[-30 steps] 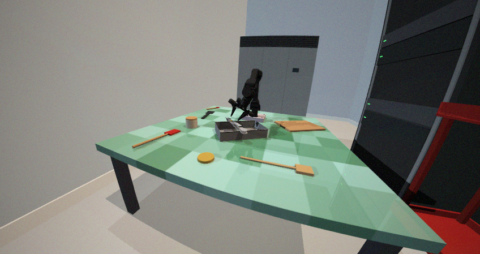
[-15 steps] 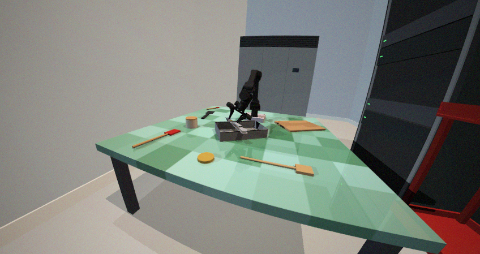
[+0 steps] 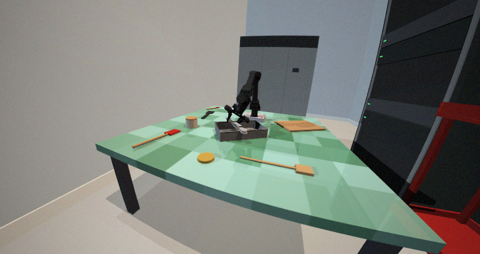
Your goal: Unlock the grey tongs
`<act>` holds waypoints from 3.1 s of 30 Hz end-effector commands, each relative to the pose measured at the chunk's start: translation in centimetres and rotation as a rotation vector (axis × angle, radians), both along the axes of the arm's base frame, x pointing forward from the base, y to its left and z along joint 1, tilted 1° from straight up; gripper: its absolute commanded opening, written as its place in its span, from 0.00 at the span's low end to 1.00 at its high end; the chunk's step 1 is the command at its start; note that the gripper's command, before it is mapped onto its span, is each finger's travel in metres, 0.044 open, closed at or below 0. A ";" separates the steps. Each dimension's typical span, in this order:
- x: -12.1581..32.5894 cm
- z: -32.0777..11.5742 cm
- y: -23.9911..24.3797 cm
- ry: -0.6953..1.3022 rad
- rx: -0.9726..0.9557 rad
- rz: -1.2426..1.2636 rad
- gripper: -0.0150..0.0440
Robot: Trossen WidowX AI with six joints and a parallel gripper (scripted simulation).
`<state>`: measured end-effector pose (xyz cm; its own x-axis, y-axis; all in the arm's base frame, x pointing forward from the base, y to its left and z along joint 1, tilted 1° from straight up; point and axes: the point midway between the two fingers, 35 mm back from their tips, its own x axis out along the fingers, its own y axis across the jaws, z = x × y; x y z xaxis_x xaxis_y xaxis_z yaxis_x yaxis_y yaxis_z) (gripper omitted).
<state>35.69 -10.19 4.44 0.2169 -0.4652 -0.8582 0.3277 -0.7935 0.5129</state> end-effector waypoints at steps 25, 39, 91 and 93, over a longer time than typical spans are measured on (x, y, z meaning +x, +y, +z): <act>0.1 -1.4 -0.8 0.004 -0.001 -0.001 0.44; 0.1 -1.4 -0.8 0.004 -0.001 -0.001 0.11; -0.6 6.0 -1.0 0.278 0.442 0.268 0.00; -0.6 5.9 -1.0 0.287 0.433 0.279 0.00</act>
<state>35.03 -11.26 10.34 0.0122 -0.0176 -0.9998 0.6189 -0.7852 0.0214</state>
